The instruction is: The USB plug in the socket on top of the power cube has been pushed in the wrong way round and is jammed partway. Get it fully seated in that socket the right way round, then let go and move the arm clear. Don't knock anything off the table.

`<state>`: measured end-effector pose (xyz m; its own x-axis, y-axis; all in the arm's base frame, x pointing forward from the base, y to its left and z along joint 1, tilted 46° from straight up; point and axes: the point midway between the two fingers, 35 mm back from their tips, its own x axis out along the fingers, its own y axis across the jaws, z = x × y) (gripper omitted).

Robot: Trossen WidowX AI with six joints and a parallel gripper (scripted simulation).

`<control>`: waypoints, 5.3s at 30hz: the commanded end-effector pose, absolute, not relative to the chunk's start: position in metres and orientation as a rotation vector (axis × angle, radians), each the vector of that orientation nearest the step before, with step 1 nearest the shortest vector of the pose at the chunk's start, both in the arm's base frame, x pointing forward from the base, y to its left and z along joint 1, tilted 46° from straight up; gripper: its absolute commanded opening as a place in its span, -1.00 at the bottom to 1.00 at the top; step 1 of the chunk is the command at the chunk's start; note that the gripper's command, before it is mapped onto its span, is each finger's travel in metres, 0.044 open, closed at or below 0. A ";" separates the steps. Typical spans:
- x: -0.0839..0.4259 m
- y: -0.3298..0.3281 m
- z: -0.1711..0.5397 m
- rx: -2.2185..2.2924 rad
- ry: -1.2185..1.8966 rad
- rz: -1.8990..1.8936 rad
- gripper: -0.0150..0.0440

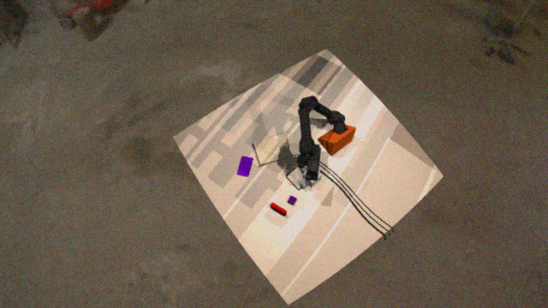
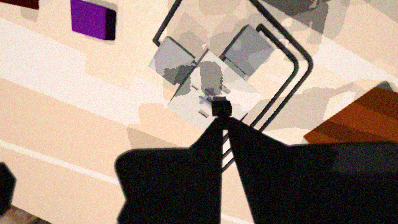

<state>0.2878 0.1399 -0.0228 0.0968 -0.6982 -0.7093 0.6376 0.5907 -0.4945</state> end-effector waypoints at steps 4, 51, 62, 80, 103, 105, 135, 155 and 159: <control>0.288 0.140 -0.023 0.094 0.990 -1.094 -0.49; 0.288 0.139 -0.024 0.527 0.687 -1.331 -0.49; 0.288 0.139 -0.026 0.532 0.694 -1.329 -0.49; 0.288 0.138 -0.028 0.541 0.705 -1.326 -0.49; 0.288 0.137 -0.031 0.552 0.720 -1.322 -0.49; 0.288 0.137 -0.031 0.553 0.721 -1.322 -0.49; 0.288 0.136 -0.035 0.567 0.740 -1.317 -0.49; 0.288 0.135 -0.037 0.575 0.751 -1.314 -0.49; 0.288 0.134 -0.037 0.575 0.751 -1.314 -0.49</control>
